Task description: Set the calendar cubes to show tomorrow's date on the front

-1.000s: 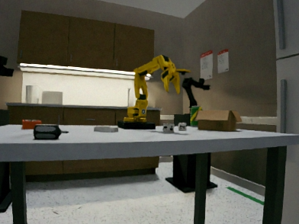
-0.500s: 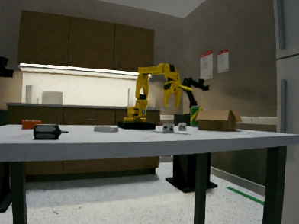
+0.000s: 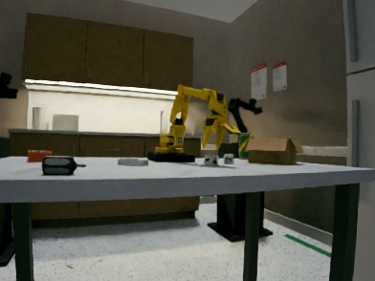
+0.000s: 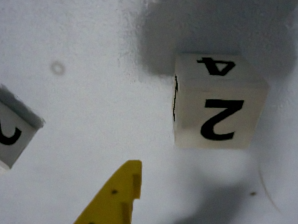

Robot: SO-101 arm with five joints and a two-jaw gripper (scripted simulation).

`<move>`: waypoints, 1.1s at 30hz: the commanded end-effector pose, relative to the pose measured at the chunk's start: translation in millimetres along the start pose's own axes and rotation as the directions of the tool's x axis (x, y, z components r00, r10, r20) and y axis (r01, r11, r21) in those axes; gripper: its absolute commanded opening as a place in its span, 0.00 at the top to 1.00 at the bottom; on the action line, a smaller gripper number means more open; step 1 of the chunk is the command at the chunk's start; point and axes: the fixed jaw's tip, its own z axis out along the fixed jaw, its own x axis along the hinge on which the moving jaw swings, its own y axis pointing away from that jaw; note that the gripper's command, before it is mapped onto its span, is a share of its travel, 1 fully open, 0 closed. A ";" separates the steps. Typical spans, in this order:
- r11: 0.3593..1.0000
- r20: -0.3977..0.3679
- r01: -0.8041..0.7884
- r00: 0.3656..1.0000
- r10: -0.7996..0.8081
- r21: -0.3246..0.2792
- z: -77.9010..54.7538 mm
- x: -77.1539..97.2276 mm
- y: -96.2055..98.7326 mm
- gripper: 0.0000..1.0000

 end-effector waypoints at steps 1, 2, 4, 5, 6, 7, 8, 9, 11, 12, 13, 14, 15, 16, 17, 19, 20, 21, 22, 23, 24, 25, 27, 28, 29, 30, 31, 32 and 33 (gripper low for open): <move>1.000 0.016 -0.024 1.000 0.024 -0.002 0.3 -6.6 -3.2 0.65; 1.000 0.016 -0.024 1.000 0.024 -0.002 0.3 -6.6 -3.2 0.65; 1.000 0.016 -0.024 1.000 0.024 -0.002 0.3 -6.6 -3.2 0.65; 1.000 0.016 -0.024 1.000 0.024 -0.002 0.3 -6.6 -3.2 0.65; 1.000 0.016 -0.024 1.000 0.024 -0.002 0.3 -6.6 -3.2 0.65; 1.000 0.016 -0.024 1.000 0.024 -0.002 0.3 -6.6 -3.2 0.65; 1.000 0.016 -0.024 1.000 0.024 -0.002 0.3 -6.6 -3.2 0.65; 1.000 0.016 -0.024 1.000 0.024 -0.002 0.3 -6.6 -3.2 0.65; 1.000 0.016 -0.024 1.000 0.024 -0.002 0.3 -6.6 -3.2 0.65; 1.000 0.016 -0.024 1.000 0.024 -0.002 0.3 -6.6 -3.2 0.65; 1.000 0.016 -0.024 1.000 0.024 -0.002 0.3 -6.6 -3.2 0.65; 1.000 0.016 -0.024 1.000 0.024 -0.002 0.3 -6.6 -3.2 0.65; 1.000 0.016 -0.024 1.000 0.024 -0.002 0.3 -6.6 -3.2 0.65; 1.000 0.016 -0.024 1.000 0.024 -0.002 0.3 -6.6 -3.2 0.65; 1.000 0.016 -0.024 1.000 0.024 -0.002 0.3 -6.6 -3.2 0.65; 1.000 0.016 -0.024 1.000 0.024 -0.002 0.5 -6.6 -3.2 0.65; 1.000 0.016 -0.024 1.000 0.024 -0.002 0.8 -6.6 -3.2 0.65; 1.000 0.016 -0.024 1.000 0.024 -0.002 1.1 -6.7 -3.2 0.65; 1.000 0.016 -0.024 1.000 0.024 -0.002 1.5 -6.7 -3.2 0.65; 1.000 0.016 -0.024 1.000 0.024 -0.002 2.0 -6.8 -3.2 0.65; 1.000 0.016 -0.024 1.000 0.024 -0.002 2.7 -6.8 -3.2 0.65; 1.000 0.016 -0.024 1.000 0.024 -0.002 3.4 -6.9 -3.2 0.65; 1.000 0.016 -0.024 1.000 0.024 -0.002 5.2 -7.1 -3.2 0.65; 1.000 0.016 -0.024 1.000 0.024 -0.002 6.3 -7.2 -3.1 0.65; 1.000 0.016 -0.024 1.000 0.024 -0.002 7.5 -7.3 -3.1 0.65; 1.000 0.016 -0.024 1.000 0.024 -0.002 8.8 -7.4 -3.1 0.65; 1.000 0.016 -0.024 1.000 0.024 -0.002 8.8 -7.4 -3.1 0.65; 1.000 0.016 -0.024 1.000 0.024 -0.002 8.8 -7.4 -3.1 0.65; 1.000 0.016 -0.024 1.000 0.024 -0.002 10.2 -7.5 -3.1 0.65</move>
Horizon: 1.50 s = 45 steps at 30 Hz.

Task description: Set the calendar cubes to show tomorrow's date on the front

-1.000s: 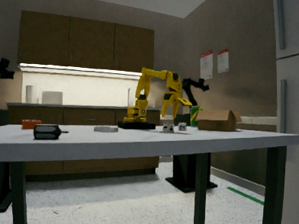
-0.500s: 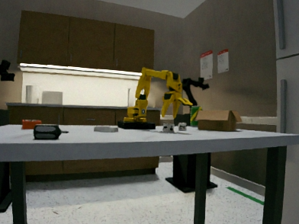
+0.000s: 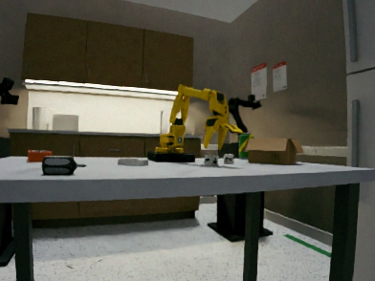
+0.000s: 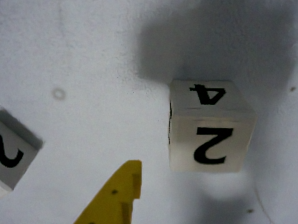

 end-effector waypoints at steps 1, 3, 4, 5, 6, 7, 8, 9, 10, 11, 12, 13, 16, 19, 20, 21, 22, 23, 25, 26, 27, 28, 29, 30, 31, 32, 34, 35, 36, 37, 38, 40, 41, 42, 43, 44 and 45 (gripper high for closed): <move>1.000 -0.031 -0.014 0.999 0.014 0.001 9.9 3.7 -1.3 0.65; 1.000 -0.031 -0.014 0.999 0.014 0.001 13.0 3.7 -1.3 0.65; 1.000 -0.031 -0.014 0.999 0.014 0.001 14.6 3.7 -1.3 0.65; 1.000 -0.031 -0.014 0.999 0.014 0.001 16.3 3.7 -1.2 0.65; 1.000 -0.031 -0.014 0.999 0.014 0.001 18.0 3.8 -1.2 0.65; 1.000 -0.031 -0.014 0.999 0.014 0.001 19.6 3.9 -1.2 0.65; 1.000 -0.031 -0.014 0.999 0.014 0.001 21.3 4.0 -1.2 0.65; 1.000 -0.031 -0.014 0.999 0.014 0.001 23.0 4.1 -1.2 0.65; 1.000 -0.031 -0.014 0.999 0.014 0.001 24.6 4.2 -1.2 0.65; 1.000 -0.031 -0.014 0.999 0.014 0.001 26.1 4.3 -1.2 0.65; 1.000 -0.031 -0.014 0.999 0.014 0.001 27.6 4.4 -1.1 0.65; 1.000 -0.031 -0.014 0.999 0.014 0.001 29.1 4.6 -1.1 0.65; 1.000 -0.031 -0.014 0.999 0.014 0.001 30.4 4.7 -1.1 0.65; 1.000 -0.031 -0.014 0.999 0.014 0.001 33.9 5.1 -1.1 0.65; 1.000 -0.031 -0.014 0.999 0.014 0.001 34.8 5.2 -1.1 0.65; 1.000 -0.031 -0.014 0.999 0.014 0.001 35.7 5.3 -1.1 0.65; 1.000 -0.031 -0.014 0.999 0.014 0.001 36.4 5.5 -1.1 0.65; 1.000 -0.031 -0.014 0.999 0.014 0.001 37.0 5.5 -1.1 0.65; 1.000 -0.031 -0.014 0.999 0.014 0.001 37.9 5.7 -1.1 0.65; 1.000 -0.031 -0.014 0.999 0.014 0.001 38.2 5.7 -1.1 0.65; 1.000 -0.031 -0.014 0.999 0.014 0.001 38.4 5.8 -1.1 0.65; 1.000 -0.031 -0.014 0.999 0.014 0.001 38.5 5.8 -1.1 0.65; 1.000 -0.031 -0.014 0.999 0.014 0.001 38.6 5.8 -1.1 0.65; 1.000 -0.031 -0.014 0.999 0.014 0.001 38.6 5.8 -1.1 0.65; 1.000 -0.031 -0.014 0.999 0.014 0.001 38.6 5.8 -1.1 0.65; 1.000 -0.031 -0.014 0.999 0.014 0.001 38.6 5.8 -1.1 0.65; 1.000 -0.031 -0.014 0.999 0.014 0.001 38.6 5.8 -1.1 0.65; 1.000 -0.031 -0.014 0.999 0.014 0.001 38.6 5.8 -1.1 0.65; 1.000 -0.031 -0.014 0.999 0.014 0.001 38.6 5.8 -1.1 0.65; 1.000 -0.031 -0.014 0.999 0.014 0.001 38.6 5.8 -1.1 0.65; 1.000 -0.031 -0.014 0.999 0.014 0.001 38.6 5.8 -1.2 0.65; 1.000 -0.031 -0.014 0.999 0.014 0.001 38.6 5.8 -1.4 0.65; 1.000 -0.031 -0.014 0.999 0.014 0.001 38.6 5.8 -1.5 0.66; 1.000 -0.031 -0.014 0.999 0.014 0.001 38.6 5.8 -1.6 0.66; 1.000 -0.031 -0.014 0.999 0.014 0.001 38.7 5.8 -1.8 0.66; 1.000 -0.031 -0.014 0.999 0.014 0.001 38.7 5.8 -2.0 0.66; 1.000 -0.031 -0.014 0.999 0.014 0.001 38.7 5.8 -2.3 0.67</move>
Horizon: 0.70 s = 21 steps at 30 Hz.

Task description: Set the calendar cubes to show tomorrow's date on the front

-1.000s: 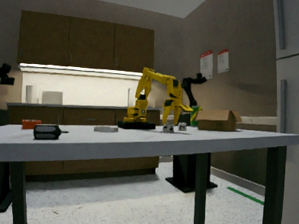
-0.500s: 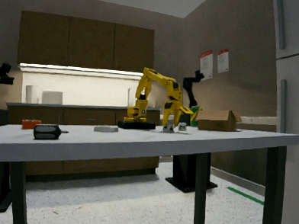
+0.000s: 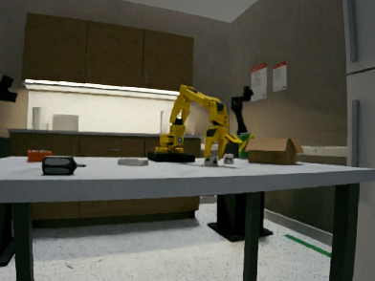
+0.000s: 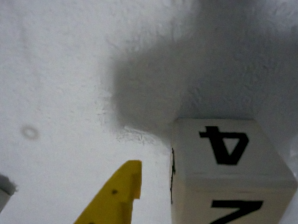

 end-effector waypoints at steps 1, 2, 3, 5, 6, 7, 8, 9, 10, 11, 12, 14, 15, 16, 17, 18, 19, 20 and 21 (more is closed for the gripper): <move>1.000 -0.039 -0.012 0.999 0.012 0.001 7.6 7.0 -2.4 0.67; 1.000 -0.040 -0.012 0.999 0.012 0.001 7.6 7.0 -2.7 0.67; 1.000 -0.040 -0.012 0.999 0.012 0.001 7.6 7.0 -3.0 0.68; 1.000 -0.040 -0.012 0.999 0.012 0.001 7.6 7.0 -3.0 0.68; 1.000 -0.040 -0.012 0.999 0.012 0.001 7.6 7.0 -3.3 0.68; 1.000 -0.040 -0.012 0.999 0.012 0.001 7.6 7.0 -3.7 0.69; 1.000 -0.040 -0.012 0.999 0.012 0.001 7.6 7.0 -4.1 0.69; 1.000 -0.040 -0.012 0.999 0.012 0.001 7.6 7.0 -4.5 0.70; 1.000 -0.040 -0.012 0.999 0.012 0.001 7.6 7.0 -4.9 0.71; 1.000 -0.040 -0.012 0.999 0.012 0.001 7.6 7.0 -5.3 0.71; 1.000 -0.040 -0.012 0.999 0.012 0.001 7.6 7.0 -5.7 0.72; 1.000 -0.040 -0.012 0.999 0.012 0.001 7.6 7.0 -6.6 0.73; 1.000 -0.040 -0.012 0.999 0.012 0.001 7.6 7.0 -7.0 0.73; 1.000 -0.040 -0.012 0.999 0.012 0.001 7.6 7.0 -7.4 0.74; 1.000 -0.040 -0.012 0.999 0.012 0.001 7.6 7.0 -7.8 0.74; 1.000 -0.040 -0.012 0.999 0.012 0.001 7.6 7.0 -8.2 0.75; 1.000 -0.040 -0.012 0.999 0.012 0.001 7.6 7.0 -8.5 0.75; 1.000 -0.040 -0.012 0.999 0.012 0.001 7.6 7.0 -8.9 0.76; 1.000 -0.040 -0.012 0.999 0.012 0.001 7.6 7.0 -8.9 0.76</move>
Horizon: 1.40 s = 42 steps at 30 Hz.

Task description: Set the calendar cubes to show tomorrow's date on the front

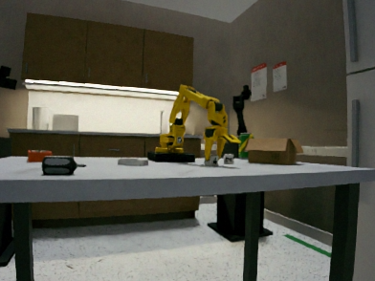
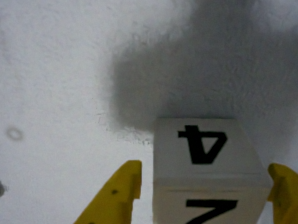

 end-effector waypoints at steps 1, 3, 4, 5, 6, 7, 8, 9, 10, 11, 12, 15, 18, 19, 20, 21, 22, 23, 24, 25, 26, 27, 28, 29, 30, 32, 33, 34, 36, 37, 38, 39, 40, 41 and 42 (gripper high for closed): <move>1.000 -0.040 0.002 0.999 -0.002 0.000 7.6 7.2 -2.1 0.76; 1.000 -0.040 0.002 0.999 -0.002 0.000 7.6 7.2 -2.7 0.77; 1.000 -0.040 0.002 0.999 -0.002 0.000 7.6 7.2 -3.0 0.77; 1.000 -0.040 0.002 0.999 -0.002 0.000 7.6 7.2 -3.2 0.77; 1.000 -0.040 0.002 0.999 -0.002 0.000 7.6 7.2 -3.4 0.78; 1.000 -0.040 0.002 0.999 -0.002 0.000 7.6 7.2 -3.6 0.78; 1.000 -0.040 0.002 0.999 -0.002 0.000 7.6 7.2 -3.8 0.78; 1.000 -0.040 0.002 0.999 -0.002 0.000 7.6 7.2 -3.9 0.78; 1.000 -0.040 0.002 0.999 -0.002 0.000 7.6 7.3 -4.0 0.79; 1.000 -0.040 0.002 0.999 -0.002 0.000 7.6 7.3 -4.1 0.79; 1.000 -0.040 0.002 0.999 -0.002 0.000 7.6 7.3 -4.1 0.79; 1.000 -0.040 0.002 0.999 -0.002 0.000 7.6 7.3 -4.2 0.79; 1.000 -0.040 0.002 0.999 -0.002 0.000 7.6 7.3 -4.2 0.79; 1.000 -0.040 0.002 0.999 -0.002 0.000 7.6 7.3 -4.2 0.79; 1.000 -0.040 0.002 0.999 -0.002 0.000 7.6 7.3 -4.2 0.79; 1.000 -0.040 0.002 0.999 -0.002 0.000 7.6 7.3 -4.2 0.79; 1.000 -0.040 0.002 0.999 -0.002 0.000 7.6 7.3 -4.2 0.79; 1.000 -0.040 0.002 0.999 -0.002 0.000 7.6 7.3 -4.2 0.80; 1.000 -0.040 0.002 0.999 -0.002 0.000 7.6 7.3 -4.2 0.80; 1.000 -0.040 0.002 0.999 -0.002 0.000 7.6 7.3 -4.2 0.81; 1.000 -0.040 0.002 0.999 -0.002 0.000 7.6 7.3 -4.2 0.81; 1.000 -0.040 0.002 0.999 -0.002 0.000 7.6 7.3 -4.2 0.82; 1.000 -0.040 0.002 0.999 -0.002 0.000 7.6 7.3 -4.2 0.83; 1.000 -0.040 0.002 0.999 -0.002 0.000 7.6 7.3 -4.2 0.84; 1.000 -0.040 0.002 0.999 -0.002 0.000 7.6 7.3 -4.2 0.86; 1.000 -0.040 0.002 0.999 -0.002 0.000 7.6 7.3 -4.2 0.88; 1.000 -0.040 0.002 0.999 -0.002 0.000 7.6 7.3 -4.2 0.89; 1.000 -0.040 0.002 0.999 -0.002 0.000 7.6 7.3 -4.2 0.89; 1.000 -0.040 0.002 0.999 -0.002 0.000 7.6 7.3 -4.2 0.91; 1.000 -0.040 0.002 0.999 -0.002 0.000 7.6 7.3 -4.2 0.92; 1.000 -0.040 0.002 0.999 -0.002 0.000 7.6 7.3 -4.2 0.93; 1.000 -0.040 0.002 0.999 -0.002 0.000 7.6 7.3 -4.2 0.94; 1.000 -0.040 0.002 0.999 -0.002 0.000 7.6 7.3 -4.2 0.96; 1.000 -0.040 0.002 0.999 -0.002 0.000 7.6 7.3 -4.2 0.97; 1.000 -0.040 0.002 0.999 -0.002 0.000 7.6 7.3 -4.2 0.97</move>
